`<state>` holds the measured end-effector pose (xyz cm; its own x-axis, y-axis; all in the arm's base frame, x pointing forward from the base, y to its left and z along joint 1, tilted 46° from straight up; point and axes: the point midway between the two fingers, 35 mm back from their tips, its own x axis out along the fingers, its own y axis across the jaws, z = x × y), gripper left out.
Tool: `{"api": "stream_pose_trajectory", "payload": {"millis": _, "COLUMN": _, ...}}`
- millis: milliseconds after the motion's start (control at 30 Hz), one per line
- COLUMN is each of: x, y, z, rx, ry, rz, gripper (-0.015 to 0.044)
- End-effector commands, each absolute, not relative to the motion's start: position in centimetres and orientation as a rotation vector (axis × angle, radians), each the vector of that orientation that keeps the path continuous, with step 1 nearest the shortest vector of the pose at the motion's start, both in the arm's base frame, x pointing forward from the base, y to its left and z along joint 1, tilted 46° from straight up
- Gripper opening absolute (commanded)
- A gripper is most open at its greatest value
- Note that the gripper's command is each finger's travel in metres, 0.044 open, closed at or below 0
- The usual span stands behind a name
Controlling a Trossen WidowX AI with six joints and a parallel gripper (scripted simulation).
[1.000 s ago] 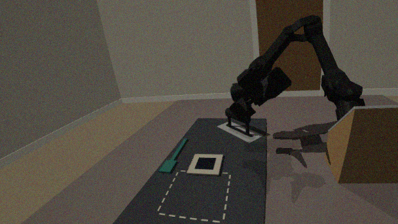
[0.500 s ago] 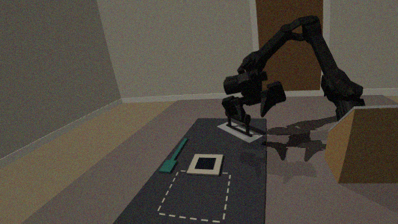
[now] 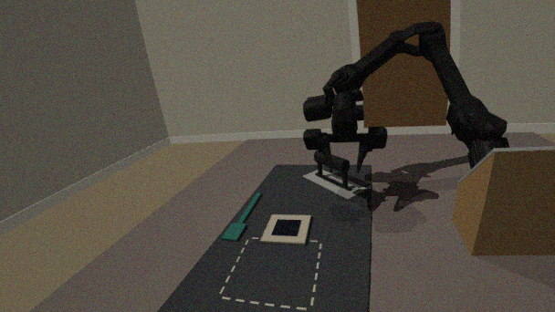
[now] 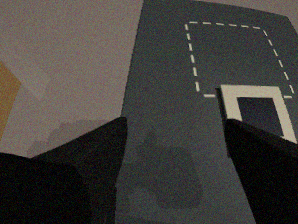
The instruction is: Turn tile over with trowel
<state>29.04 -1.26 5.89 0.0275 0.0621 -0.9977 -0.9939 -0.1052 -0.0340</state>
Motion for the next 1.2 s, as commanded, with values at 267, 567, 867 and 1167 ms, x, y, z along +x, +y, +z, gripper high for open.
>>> {"api": "stream_pose_trajectory", "payload": {"millis": 267, "x": 30.8, "y": -4.8, "z": 8.3, "rx": -1.662, "ry": 1.174, "rz": 1.370, "gripper": 0.0270}}
{"api": "stream_pose_trajectory", "payload": {"millis": 567, "x": 32.0, "y": -7.4, "z": 11.1, "rx": -1.958, "ry": 1.268, "rz": 1.441, "gripper": 0.0270}}
{"api": "stream_pose_trajectory", "payload": {"millis": 867, "x": 33.1, "y": -9.7, "z": 14.5, "rx": -2.225, "ry": 1.393, "rz": 1.528, "gripper": 0.0270}}
{"api": "stream_pose_trajectory", "payload": {"millis": 1167, "x": 33.7, "y": -10.8, "z": 16.9, "rx": -2.366, "ry": 1.489, "rz": 1.590, "gripper": 0.0270}}
